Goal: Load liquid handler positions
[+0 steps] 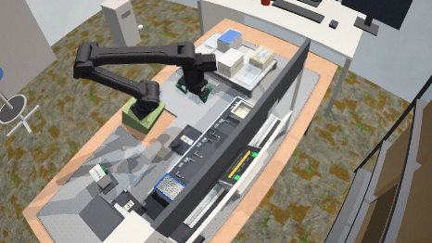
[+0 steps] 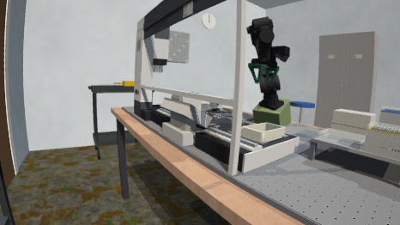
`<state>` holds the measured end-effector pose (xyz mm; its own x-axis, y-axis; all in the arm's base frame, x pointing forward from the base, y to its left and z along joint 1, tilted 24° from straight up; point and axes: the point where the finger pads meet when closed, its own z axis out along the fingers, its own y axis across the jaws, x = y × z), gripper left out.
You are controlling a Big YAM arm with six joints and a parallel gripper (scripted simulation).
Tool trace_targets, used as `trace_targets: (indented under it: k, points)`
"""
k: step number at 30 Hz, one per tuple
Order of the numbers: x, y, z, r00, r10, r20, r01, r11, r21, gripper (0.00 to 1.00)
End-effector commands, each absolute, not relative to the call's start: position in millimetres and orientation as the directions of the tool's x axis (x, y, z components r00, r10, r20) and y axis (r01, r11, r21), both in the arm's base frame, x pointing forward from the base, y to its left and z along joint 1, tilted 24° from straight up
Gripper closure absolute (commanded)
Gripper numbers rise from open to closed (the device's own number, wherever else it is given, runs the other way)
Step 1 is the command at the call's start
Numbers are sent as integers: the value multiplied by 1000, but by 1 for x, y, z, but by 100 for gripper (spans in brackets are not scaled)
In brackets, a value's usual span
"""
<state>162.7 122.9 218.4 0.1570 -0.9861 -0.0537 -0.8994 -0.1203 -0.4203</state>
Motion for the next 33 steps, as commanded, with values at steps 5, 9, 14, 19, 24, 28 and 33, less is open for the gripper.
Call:
trace_targets:
  k: [5,9,14,19,24,28,33]
  points:
    - [165,169,245,88,-986,-142,-898,-17,-440,0]
    - [163,180,246,88,-986,-143,-899,-16,-438,0]
    - [159,206,247,88,-985,-146,-901,-16,-433,0]
    - [156,232,248,88,-985,-148,-903,-16,-430,0]
    - [153,248,248,88,-985,-149,-904,-16,-428,0]
    - [150,268,249,88,-985,-149,-905,-16,-426,0]
    - [147,294,251,88,-985,-150,-906,-17,-423,0]
